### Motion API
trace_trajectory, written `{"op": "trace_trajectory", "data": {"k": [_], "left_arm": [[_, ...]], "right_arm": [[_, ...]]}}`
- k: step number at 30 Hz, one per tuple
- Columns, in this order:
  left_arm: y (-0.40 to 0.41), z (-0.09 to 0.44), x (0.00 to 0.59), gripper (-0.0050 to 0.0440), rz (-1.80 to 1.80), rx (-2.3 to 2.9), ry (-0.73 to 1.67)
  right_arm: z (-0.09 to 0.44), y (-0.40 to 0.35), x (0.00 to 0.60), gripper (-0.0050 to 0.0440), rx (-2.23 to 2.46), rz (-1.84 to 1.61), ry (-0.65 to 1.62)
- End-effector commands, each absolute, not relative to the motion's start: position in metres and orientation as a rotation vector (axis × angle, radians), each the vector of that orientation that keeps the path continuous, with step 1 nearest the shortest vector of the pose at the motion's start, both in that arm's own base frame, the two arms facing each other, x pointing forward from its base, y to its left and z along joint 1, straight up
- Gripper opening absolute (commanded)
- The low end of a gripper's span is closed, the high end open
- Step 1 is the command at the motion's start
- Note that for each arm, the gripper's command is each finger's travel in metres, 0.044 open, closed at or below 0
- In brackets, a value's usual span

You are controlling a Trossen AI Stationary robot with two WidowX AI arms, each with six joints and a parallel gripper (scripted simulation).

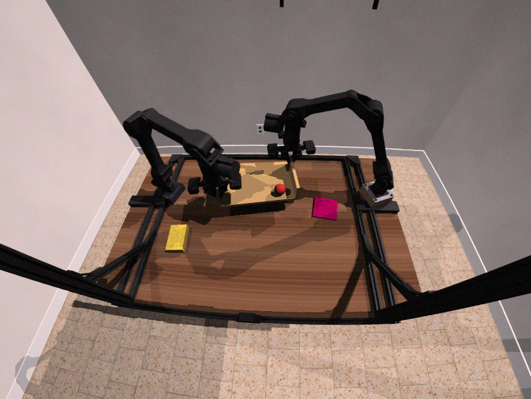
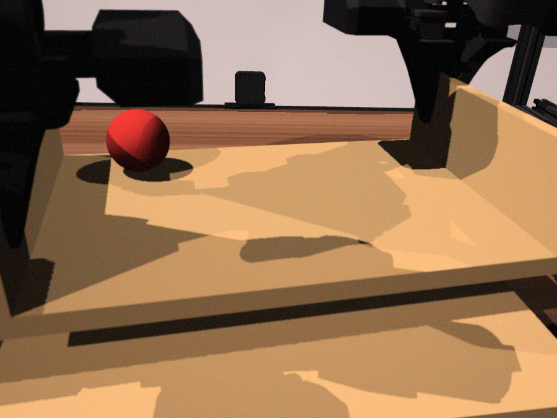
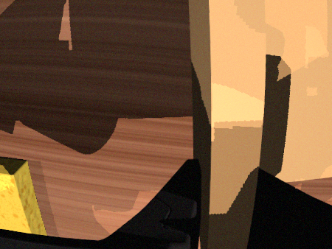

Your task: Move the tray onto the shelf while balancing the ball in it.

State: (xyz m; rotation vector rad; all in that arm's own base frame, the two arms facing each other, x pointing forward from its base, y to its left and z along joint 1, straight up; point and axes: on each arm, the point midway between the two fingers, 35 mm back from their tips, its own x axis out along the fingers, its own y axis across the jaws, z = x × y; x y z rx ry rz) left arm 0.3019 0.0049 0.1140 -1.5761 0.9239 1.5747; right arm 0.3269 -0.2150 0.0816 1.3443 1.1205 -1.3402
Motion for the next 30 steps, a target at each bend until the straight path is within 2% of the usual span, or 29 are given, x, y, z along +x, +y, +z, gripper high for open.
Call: {"op": "trace_trajectory", "data": {"k": [1, 30], "left_arm": [[0.0063, 0.1123, 0.3013, 0.0020, 1.583, -1.561, 0.908], [0.0161, 0.1156, 0.2979, 0.0020, 1.567, -1.589, 0.932]], "right_arm": [[0.0849, -0.2160, 0.3266, 0.0020, 1.326, -1.354, 1.111], [0.0817, -0.2256, 0.3229, 0.0020, 1.354, -1.332, 1.127]]}}
